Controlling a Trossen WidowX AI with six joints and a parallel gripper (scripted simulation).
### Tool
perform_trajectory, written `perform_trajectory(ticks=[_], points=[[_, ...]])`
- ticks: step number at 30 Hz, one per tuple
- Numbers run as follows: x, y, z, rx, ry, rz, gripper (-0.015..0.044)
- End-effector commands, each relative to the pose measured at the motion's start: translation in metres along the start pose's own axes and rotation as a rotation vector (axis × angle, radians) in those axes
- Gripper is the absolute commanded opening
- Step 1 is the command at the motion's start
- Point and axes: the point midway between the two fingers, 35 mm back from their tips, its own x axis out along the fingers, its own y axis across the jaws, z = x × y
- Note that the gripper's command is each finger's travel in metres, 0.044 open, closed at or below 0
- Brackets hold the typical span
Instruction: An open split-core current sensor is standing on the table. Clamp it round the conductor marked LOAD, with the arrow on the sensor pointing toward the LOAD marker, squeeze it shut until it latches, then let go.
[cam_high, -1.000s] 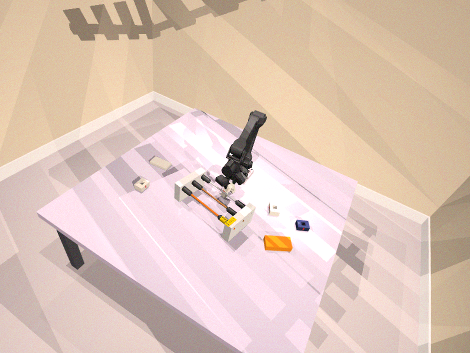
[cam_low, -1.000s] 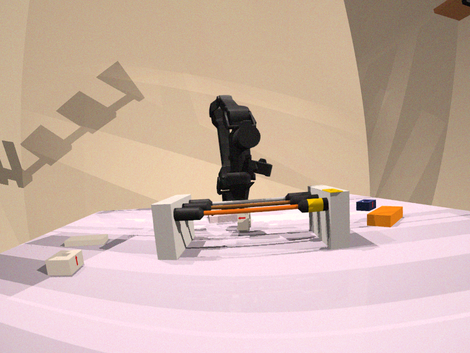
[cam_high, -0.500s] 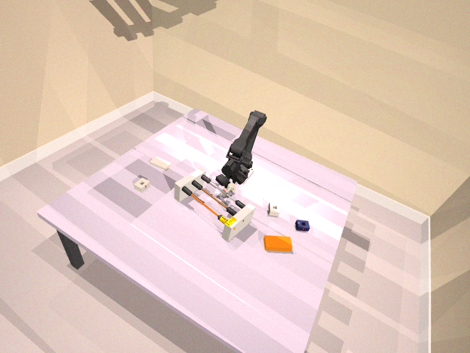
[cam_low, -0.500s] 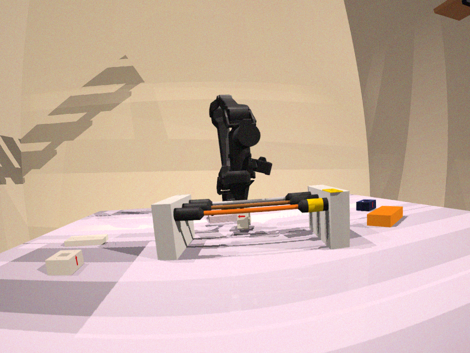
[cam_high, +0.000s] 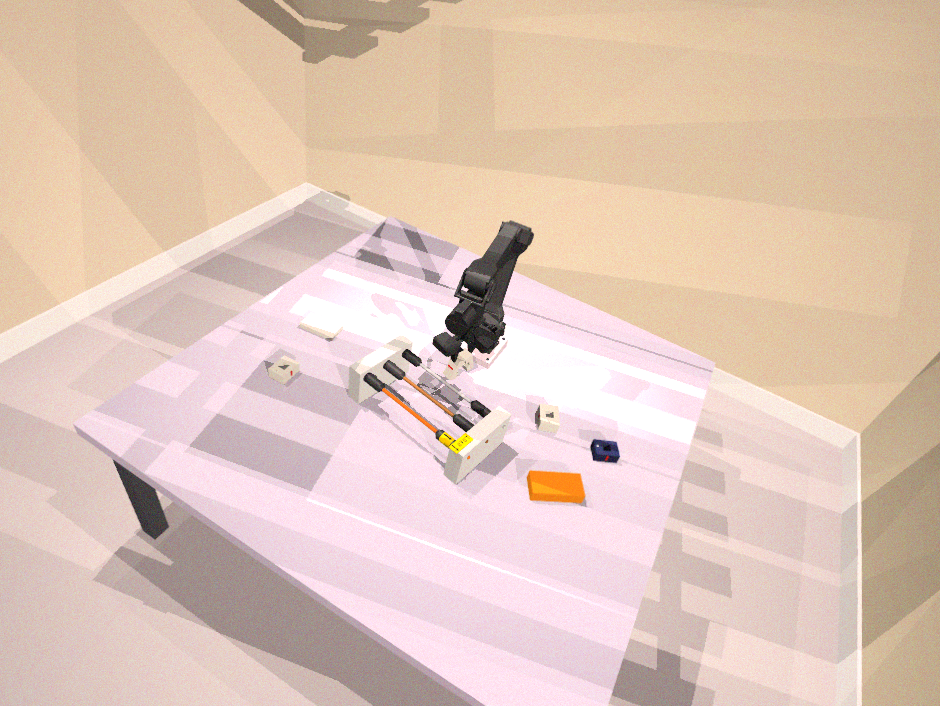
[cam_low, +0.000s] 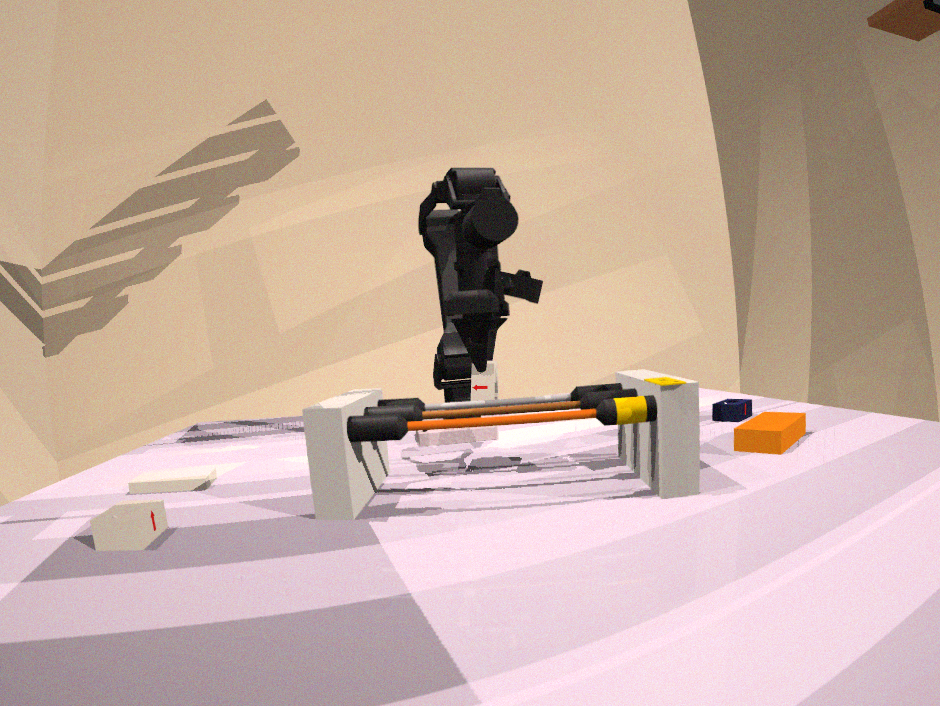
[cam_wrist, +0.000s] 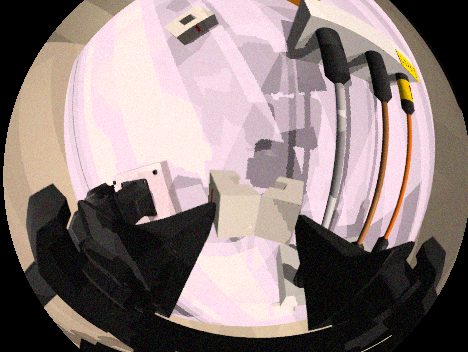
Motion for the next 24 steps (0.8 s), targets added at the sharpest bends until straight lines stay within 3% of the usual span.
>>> perform_trajectory(ticks=[1, 12, 24], points=[[-0.016, -0.002, 0.001, -0.003, -0.007, -0.006, 0.0000], [-0.047, -0.002, 0.000, 0.031, -0.008, -0.007, 0.0000], [-0.048, -0.026, 0.005, 0.443, -0.025, -0.039, 0.0000]])
